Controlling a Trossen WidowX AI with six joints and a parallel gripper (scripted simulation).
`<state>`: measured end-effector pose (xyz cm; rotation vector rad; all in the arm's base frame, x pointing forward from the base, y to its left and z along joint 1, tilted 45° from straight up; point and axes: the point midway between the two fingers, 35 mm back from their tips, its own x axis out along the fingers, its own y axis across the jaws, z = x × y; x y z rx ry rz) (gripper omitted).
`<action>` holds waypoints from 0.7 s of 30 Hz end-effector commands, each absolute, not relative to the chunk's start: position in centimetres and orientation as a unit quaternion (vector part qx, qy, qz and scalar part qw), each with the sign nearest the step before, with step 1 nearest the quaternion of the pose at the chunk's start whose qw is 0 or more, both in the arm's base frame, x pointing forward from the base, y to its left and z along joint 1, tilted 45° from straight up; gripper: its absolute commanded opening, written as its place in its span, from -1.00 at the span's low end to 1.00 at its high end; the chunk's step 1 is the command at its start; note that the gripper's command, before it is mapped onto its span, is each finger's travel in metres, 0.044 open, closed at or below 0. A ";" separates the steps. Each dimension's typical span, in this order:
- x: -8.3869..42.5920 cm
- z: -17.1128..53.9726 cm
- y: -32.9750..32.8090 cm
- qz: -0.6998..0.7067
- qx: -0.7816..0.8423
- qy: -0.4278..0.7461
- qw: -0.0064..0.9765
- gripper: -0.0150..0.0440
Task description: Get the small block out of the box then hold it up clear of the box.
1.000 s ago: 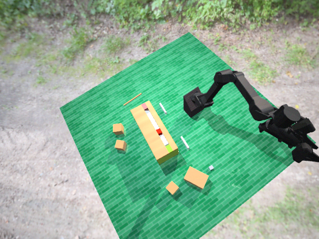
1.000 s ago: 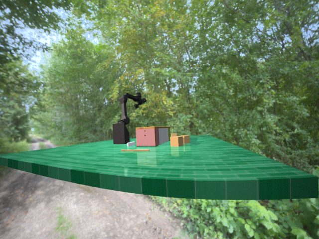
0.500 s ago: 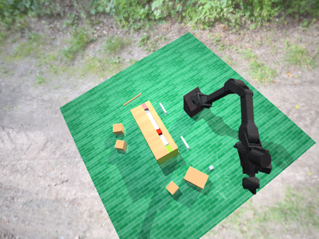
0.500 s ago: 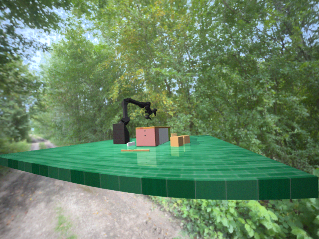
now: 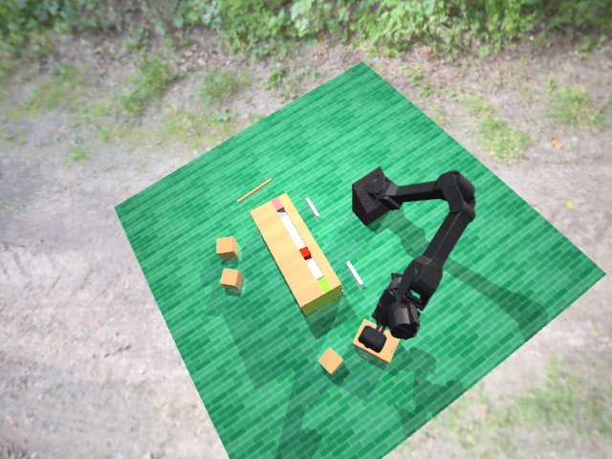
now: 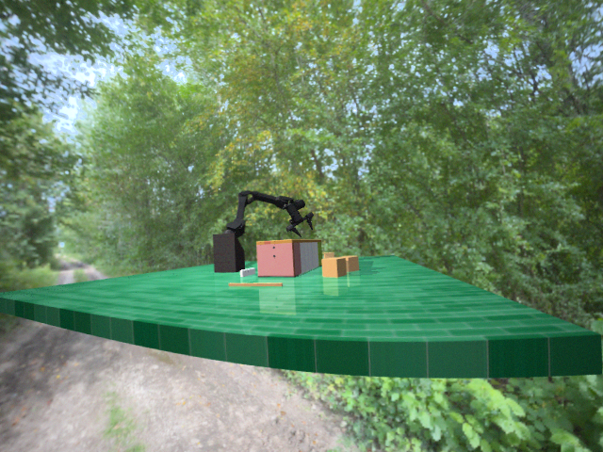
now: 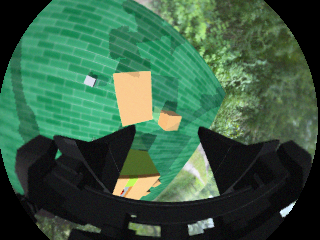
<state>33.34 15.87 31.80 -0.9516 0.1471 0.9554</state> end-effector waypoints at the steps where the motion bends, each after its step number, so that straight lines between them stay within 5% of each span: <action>1: 34.6 27.4 12.4 0.436 -0.443 0.143 0.770 0.86; 21: 26.9 9.3 -2.9 0.529 -0.307 0.437 0.660 0.86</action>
